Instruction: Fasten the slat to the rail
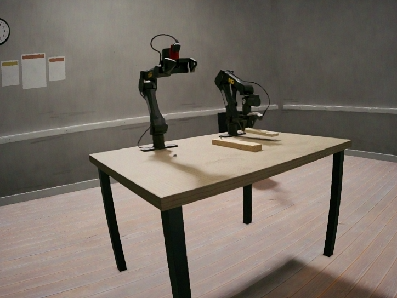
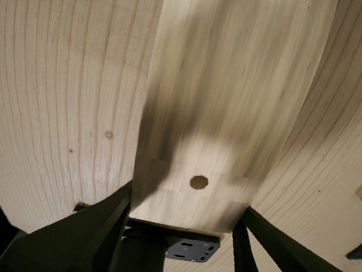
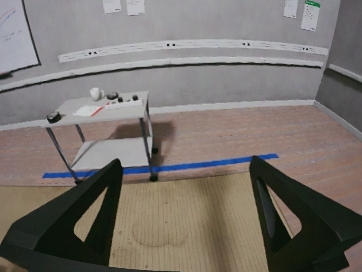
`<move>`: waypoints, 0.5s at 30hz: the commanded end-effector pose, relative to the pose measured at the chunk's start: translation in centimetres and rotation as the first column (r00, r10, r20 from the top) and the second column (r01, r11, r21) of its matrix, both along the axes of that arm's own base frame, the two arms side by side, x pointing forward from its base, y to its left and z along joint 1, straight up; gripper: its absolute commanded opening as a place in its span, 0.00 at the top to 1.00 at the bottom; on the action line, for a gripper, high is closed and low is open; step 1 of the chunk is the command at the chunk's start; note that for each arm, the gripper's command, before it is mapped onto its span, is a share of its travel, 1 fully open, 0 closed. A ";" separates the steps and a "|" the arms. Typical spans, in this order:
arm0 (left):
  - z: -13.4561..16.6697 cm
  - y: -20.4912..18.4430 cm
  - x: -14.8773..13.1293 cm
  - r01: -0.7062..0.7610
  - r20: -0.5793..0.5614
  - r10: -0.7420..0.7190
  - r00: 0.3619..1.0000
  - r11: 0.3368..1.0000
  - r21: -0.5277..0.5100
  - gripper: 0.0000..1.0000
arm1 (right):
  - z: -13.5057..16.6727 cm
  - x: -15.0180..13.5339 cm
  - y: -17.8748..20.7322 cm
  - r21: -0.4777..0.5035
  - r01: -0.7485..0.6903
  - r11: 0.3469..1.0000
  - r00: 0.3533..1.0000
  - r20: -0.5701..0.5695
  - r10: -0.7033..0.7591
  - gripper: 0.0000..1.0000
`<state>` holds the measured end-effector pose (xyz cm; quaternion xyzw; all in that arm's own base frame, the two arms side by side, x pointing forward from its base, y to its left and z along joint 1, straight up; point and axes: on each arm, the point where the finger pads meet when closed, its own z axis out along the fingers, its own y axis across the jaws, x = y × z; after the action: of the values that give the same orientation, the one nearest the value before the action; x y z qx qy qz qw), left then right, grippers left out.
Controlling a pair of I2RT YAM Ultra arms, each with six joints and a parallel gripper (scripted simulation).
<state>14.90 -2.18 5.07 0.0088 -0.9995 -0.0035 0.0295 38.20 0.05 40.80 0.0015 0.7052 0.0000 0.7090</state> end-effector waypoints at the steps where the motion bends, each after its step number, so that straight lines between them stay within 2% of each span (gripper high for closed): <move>1: 1.8 -0.2 1.4 0.004 0.065 -0.003 0.998 1.000 -0.006 0.28 | 0.4 -0.1 0.0 -0.002 -0.002 1.000 1.000 0.007 0.002 0.00; 15: 3.5 -0.2 1.3 0.013 0.074 -0.013 0.997 1.000 -0.002 0.28 | 0.4 -0.1 0.0 -0.002 -0.002 1.000 1.000 0.007 0.002 0.00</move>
<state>14.80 -2.16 6.85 0.0088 -0.9996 -0.0032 0.0274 38.20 0.05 40.80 0.0015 0.7052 0.0000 0.7090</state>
